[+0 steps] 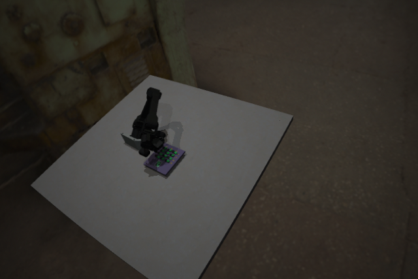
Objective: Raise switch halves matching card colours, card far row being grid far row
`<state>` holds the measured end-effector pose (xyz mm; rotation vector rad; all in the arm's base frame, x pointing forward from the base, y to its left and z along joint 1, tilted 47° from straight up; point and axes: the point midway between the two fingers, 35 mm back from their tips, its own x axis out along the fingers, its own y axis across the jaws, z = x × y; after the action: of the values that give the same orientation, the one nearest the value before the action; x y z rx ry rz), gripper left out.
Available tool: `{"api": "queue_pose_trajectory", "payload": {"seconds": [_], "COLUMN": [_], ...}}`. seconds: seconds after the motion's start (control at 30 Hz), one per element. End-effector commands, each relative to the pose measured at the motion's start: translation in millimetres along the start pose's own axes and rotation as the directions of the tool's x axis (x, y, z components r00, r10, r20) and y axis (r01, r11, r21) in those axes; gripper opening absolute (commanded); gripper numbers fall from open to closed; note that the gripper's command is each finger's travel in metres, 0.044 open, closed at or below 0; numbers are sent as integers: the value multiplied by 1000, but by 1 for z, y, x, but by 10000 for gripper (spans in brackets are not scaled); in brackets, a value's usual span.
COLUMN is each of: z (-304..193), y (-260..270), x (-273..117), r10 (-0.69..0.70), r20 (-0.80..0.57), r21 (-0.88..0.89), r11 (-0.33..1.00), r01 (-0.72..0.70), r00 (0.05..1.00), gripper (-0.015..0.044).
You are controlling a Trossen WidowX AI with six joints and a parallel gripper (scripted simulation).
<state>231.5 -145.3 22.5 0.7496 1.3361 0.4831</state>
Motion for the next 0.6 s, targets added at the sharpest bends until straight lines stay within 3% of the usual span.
{"api": "queue_pose_trajectory", "payload": {"seconds": [0.0,0.23,0.57], "z": [-2,29,29], "y": [0,38,38], "x": [-23,-30,-30], "r10": [-9,-7,-7], "r20": [16,17,17], "r21": [-6,-6,-6], "r11": [1000,1000,1000], "r01": [9,7,7], "r00": [1000,1000,1000], "gripper": [0,0,0]}}
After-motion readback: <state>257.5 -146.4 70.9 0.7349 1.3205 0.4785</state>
